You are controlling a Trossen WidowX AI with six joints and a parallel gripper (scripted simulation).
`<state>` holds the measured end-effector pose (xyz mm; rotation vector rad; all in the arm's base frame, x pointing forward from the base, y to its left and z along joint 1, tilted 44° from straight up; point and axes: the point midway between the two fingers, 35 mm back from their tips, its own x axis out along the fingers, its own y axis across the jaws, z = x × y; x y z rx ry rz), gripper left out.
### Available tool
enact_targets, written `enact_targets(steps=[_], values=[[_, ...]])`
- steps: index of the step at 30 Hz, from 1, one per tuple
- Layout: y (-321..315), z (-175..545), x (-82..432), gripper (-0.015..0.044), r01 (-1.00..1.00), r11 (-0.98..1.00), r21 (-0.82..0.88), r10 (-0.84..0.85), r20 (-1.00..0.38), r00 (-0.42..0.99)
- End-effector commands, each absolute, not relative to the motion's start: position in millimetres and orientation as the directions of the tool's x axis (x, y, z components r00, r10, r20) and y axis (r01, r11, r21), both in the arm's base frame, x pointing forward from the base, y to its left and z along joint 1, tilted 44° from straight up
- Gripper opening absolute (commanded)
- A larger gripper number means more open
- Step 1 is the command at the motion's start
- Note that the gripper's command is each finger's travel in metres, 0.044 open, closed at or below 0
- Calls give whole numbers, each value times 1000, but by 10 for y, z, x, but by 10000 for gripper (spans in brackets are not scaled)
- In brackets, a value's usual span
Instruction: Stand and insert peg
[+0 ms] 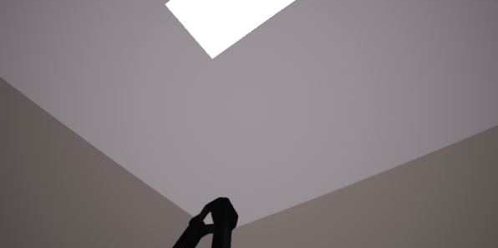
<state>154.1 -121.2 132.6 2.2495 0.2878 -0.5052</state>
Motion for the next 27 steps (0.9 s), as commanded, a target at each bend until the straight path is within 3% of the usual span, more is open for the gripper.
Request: enact_targets(steps=[1,7,27], values=[[-975,1512,1559,440,360,-658,662,42,-445,895],[-572,1714,1536,440,349,-660,666,42,-431,902],[-619,1575,1631,440,502,-632,590,105,-578,810]])
